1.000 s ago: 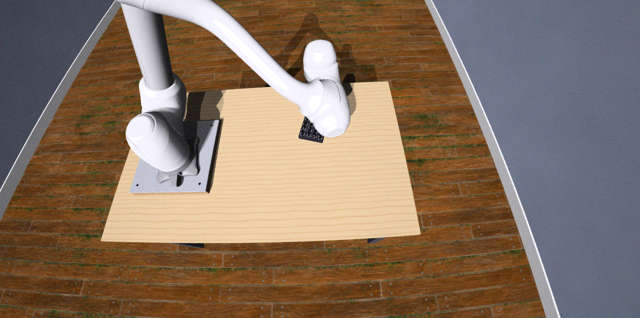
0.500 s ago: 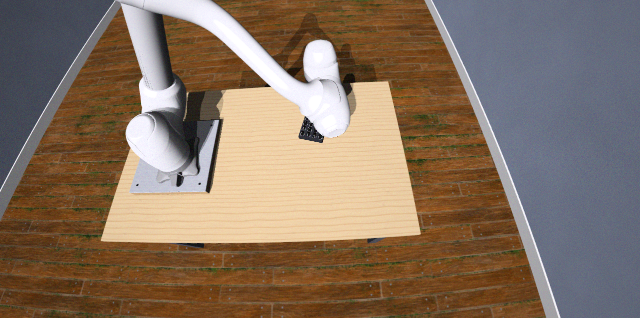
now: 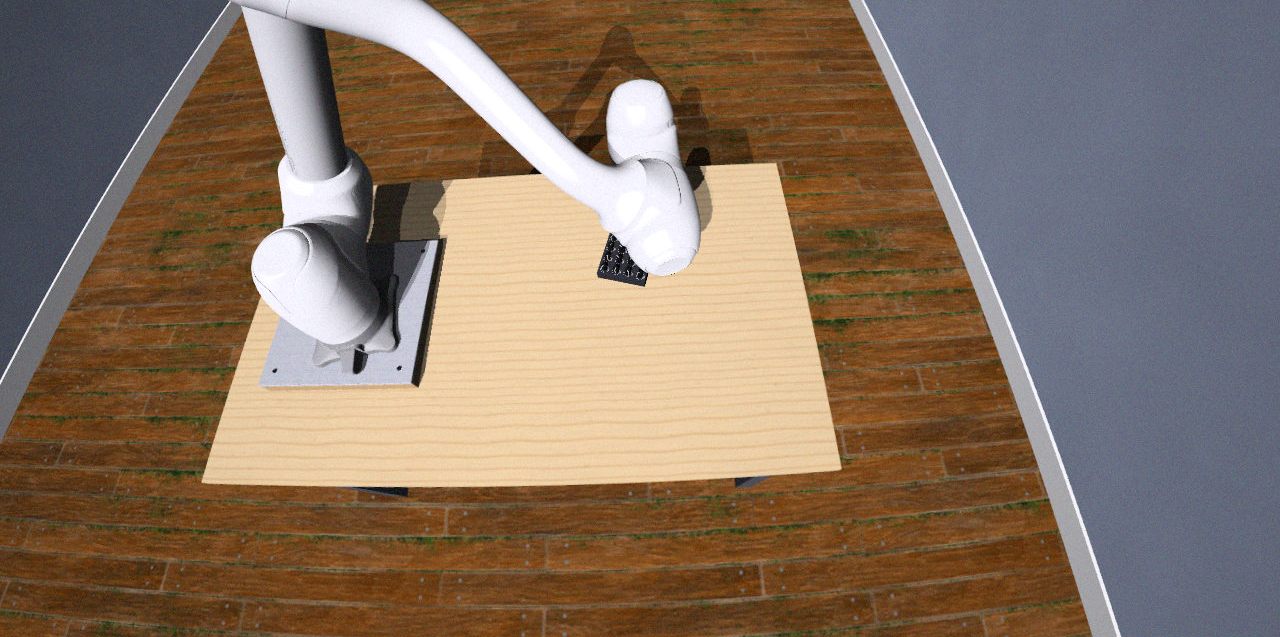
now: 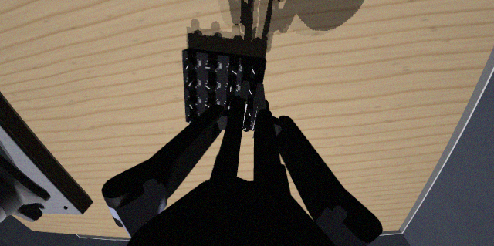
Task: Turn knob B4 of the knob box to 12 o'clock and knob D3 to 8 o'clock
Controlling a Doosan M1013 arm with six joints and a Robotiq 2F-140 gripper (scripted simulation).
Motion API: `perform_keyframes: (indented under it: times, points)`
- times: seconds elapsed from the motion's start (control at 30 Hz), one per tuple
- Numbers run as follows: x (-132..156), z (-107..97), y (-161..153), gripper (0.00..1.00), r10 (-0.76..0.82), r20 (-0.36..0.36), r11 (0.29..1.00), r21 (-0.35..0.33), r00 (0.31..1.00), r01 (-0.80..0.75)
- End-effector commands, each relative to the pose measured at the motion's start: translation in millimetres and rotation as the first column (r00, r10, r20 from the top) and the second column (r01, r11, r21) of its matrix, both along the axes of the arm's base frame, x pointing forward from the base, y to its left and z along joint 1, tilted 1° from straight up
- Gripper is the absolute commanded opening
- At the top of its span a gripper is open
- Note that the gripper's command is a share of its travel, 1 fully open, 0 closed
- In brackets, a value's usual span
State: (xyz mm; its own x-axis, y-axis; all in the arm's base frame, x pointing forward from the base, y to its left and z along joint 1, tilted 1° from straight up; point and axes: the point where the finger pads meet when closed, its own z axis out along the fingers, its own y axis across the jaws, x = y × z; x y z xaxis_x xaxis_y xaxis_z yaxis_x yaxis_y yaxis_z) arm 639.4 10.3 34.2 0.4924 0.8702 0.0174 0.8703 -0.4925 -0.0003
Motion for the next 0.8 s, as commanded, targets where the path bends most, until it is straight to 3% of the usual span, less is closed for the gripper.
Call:
perform_keyframes:
  times: [0.0, 0.77]
  points:
    - [0.0, 0.1, 0.0, 0.05, 0.0, 0.0, 1.0, 0.0, 1.0, 0.0]
    - [0.0, 0.1, 0.0, 0.05, 0.012, 0.0, 1.0, 0.0, 1.0, -0.012]
